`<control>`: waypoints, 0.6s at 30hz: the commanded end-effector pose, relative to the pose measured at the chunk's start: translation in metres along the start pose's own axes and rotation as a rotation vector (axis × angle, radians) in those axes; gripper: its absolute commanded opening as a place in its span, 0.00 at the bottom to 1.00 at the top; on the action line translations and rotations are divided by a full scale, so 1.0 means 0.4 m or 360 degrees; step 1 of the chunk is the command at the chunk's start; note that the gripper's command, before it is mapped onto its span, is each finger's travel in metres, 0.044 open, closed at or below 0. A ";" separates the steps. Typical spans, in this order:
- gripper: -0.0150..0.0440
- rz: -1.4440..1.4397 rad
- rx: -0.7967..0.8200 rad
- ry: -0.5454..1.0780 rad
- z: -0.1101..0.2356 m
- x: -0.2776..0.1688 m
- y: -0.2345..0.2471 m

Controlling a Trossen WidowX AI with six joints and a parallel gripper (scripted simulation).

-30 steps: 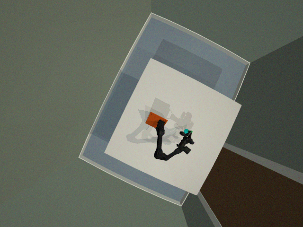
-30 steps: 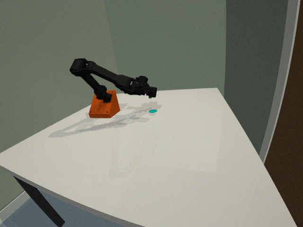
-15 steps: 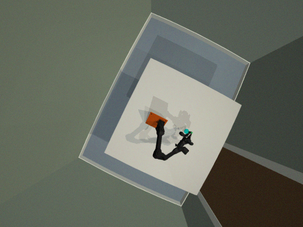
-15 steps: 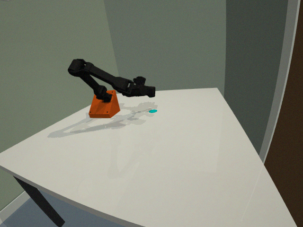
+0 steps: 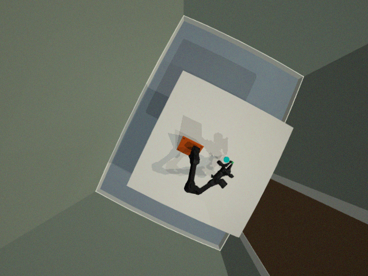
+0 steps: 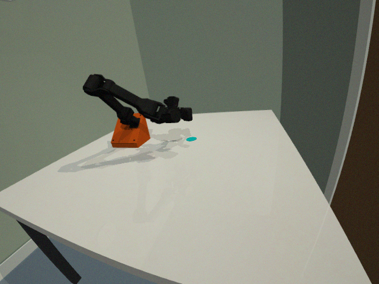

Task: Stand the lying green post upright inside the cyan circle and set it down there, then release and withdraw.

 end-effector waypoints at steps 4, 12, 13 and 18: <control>0.29 0.0017 -0.0011 -0.0018 0.003 0.002 0.004; 0.29 0.0017 -0.0011 -0.0018 0.003 0.002 0.004; 0.29 0.0017 -0.0011 -0.0018 0.003 0.002 0.004; 0.29 0.0017 -0.0009 -0.0016 0.001 -0.014 0.005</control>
Point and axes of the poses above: the point midway between the two fingers, 35 mm back from their tips, its own z axis back along the fingers, its own y axis across the jaws, x = y × z, the point moved 2 cm from there along z, back along the fingers, and after that the axes turned 11 degrees about z, right-handed, at the moved point
